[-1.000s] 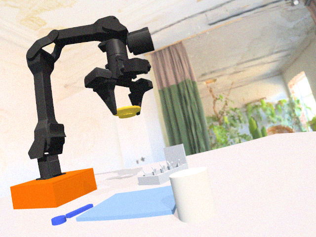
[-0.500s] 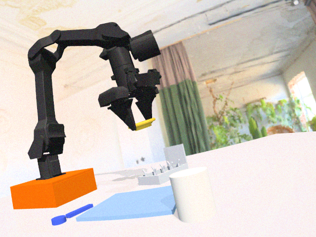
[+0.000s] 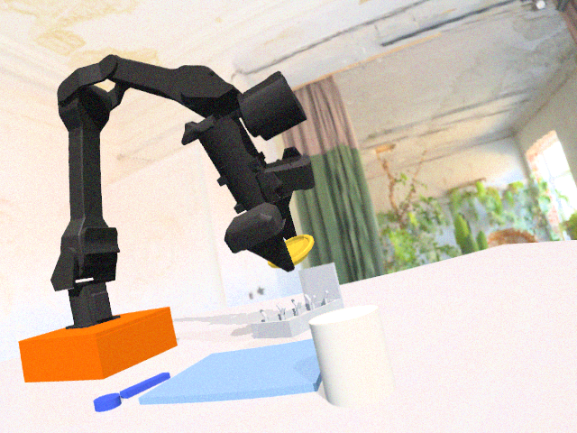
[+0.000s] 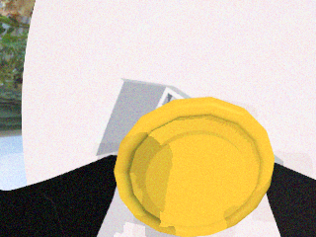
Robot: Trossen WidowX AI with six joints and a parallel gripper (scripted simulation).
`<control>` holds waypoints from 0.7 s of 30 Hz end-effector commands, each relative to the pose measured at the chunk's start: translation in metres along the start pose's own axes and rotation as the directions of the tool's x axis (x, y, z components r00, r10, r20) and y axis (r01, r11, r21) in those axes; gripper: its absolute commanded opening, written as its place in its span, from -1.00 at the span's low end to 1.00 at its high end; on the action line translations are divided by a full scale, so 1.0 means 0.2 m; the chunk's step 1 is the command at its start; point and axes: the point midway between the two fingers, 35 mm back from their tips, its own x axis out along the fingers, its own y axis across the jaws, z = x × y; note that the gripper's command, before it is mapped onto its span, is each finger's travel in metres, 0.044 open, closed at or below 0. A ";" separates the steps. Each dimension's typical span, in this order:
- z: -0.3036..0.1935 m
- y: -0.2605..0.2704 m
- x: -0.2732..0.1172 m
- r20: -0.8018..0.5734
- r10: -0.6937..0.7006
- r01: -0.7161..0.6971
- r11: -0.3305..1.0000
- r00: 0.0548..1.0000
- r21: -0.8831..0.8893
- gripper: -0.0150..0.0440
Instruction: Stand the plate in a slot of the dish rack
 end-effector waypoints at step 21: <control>0.00 -0.10 0.17 0.212 0.416 -0.269 0.825 0.884 -0.497 -0.49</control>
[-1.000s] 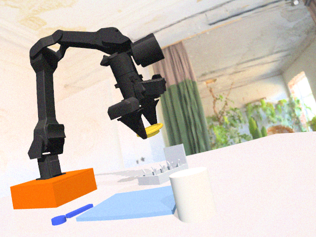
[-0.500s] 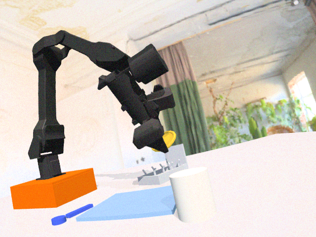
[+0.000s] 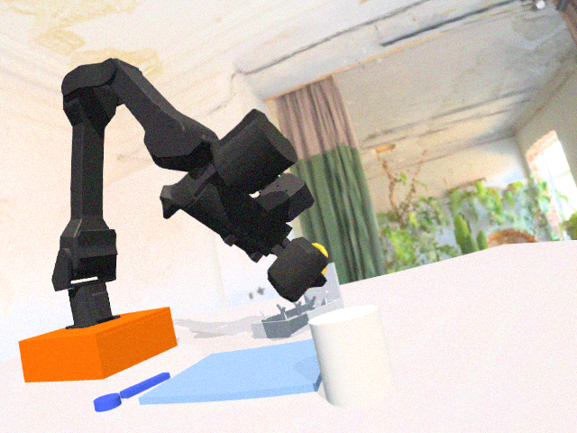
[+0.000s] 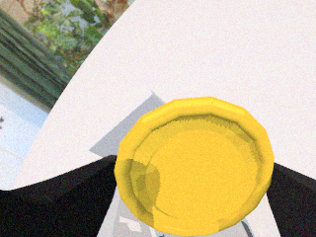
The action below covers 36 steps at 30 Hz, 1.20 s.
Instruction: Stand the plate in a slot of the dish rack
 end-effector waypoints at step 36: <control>-0.21 0.10 -0.15 0.422 0.348 0.027 0.744 0.837 -0.668 -0.49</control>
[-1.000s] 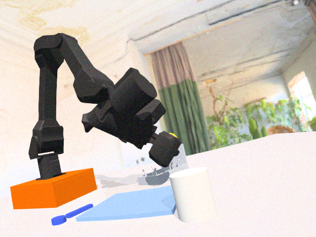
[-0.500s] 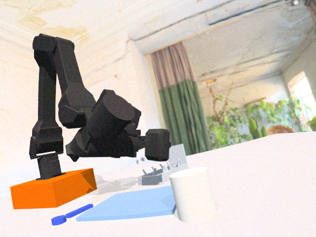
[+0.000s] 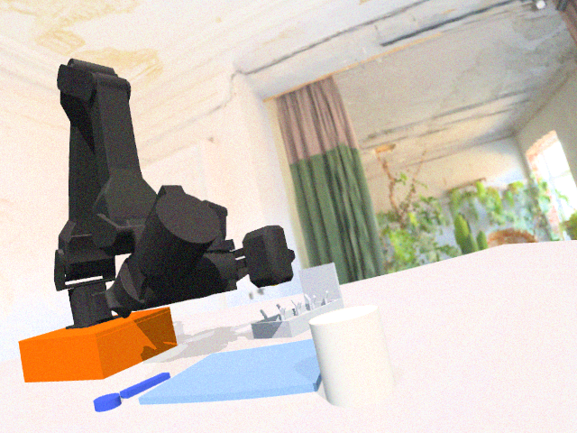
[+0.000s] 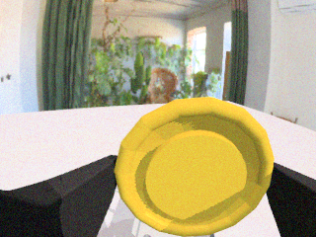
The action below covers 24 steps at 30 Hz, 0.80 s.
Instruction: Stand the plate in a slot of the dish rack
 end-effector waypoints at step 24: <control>-0.26 0.02 0.02 0.000 0.000 0.000 1.000 1.000 -0.012 -0.49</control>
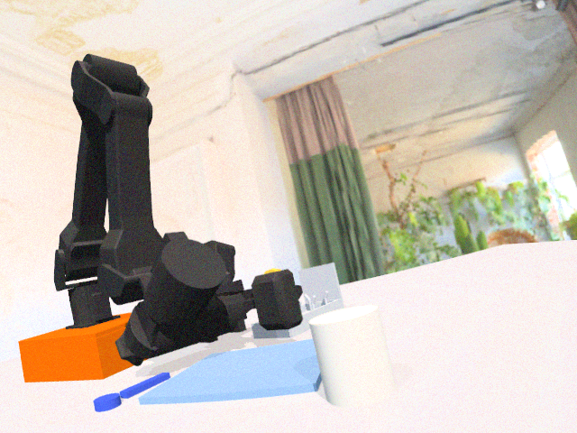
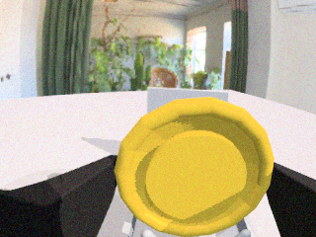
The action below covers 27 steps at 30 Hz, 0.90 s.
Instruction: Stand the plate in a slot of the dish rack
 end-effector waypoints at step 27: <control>0.00 0.00 0.00 0.000 0.000 0.000 1.000 1.000 0.000 0.84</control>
